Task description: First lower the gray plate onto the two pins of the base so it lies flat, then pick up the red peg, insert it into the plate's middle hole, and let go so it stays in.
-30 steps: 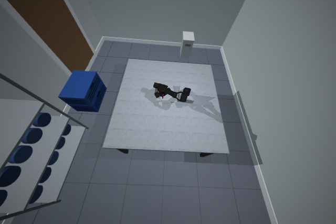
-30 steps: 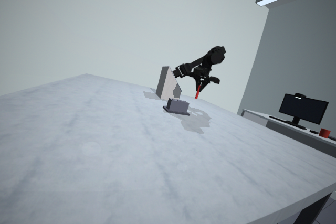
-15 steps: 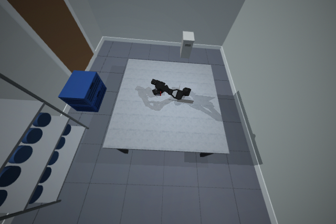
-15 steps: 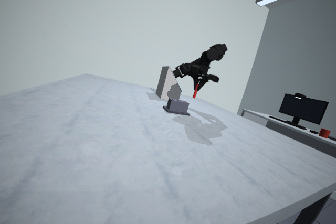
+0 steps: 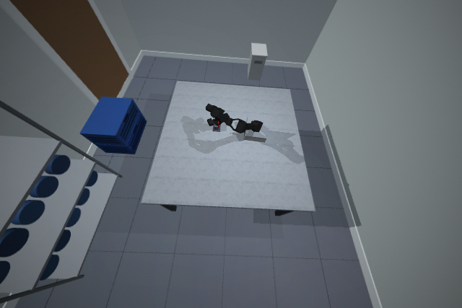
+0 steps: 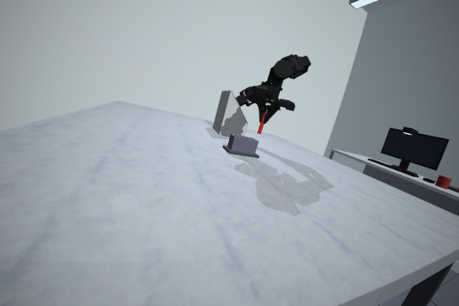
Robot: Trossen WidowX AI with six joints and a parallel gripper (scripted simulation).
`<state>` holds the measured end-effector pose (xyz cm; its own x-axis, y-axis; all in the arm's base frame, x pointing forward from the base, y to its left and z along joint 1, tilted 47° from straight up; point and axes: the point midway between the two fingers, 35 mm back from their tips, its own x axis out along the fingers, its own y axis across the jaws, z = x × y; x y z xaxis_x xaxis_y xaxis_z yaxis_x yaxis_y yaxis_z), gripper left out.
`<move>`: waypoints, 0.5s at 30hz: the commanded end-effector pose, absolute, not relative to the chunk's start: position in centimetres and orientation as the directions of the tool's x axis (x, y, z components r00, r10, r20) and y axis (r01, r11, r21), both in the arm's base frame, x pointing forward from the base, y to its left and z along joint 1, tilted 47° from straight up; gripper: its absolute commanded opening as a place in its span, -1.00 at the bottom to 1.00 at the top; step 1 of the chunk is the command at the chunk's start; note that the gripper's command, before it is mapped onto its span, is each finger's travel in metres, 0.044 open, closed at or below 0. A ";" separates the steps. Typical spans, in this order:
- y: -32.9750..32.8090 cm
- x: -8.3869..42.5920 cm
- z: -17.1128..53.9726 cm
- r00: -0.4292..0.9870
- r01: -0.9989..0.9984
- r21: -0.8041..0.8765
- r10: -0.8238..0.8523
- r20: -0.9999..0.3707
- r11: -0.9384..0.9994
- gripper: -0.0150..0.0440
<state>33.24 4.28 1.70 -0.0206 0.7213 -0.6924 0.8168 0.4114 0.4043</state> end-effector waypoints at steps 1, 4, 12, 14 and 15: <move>3.5 34.0 0.7 -0.024 0.816 0.404 0.721 -0.692 0.414 -0.49; 3.0 34.5 0.0 -0.024 0.816 0.404 0.723 -0.691 0.413 -0.49; 1.6 35.5 -1.9 -0.024 0.816 0.406 0.727 -0.687 0.411 -0.49; 1.2 35.8 -2.4 -0.024 0.816 0.407 0.728 -0.686 0.410 -0.49; 1.0 35.9 -2.6 -0.024 0.816 0.407 0.728 -0.685 0.410 -0.49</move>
<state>35.43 1.66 -1.68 -0.0203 0.7278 -0.6855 0.8174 0.4070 0.4078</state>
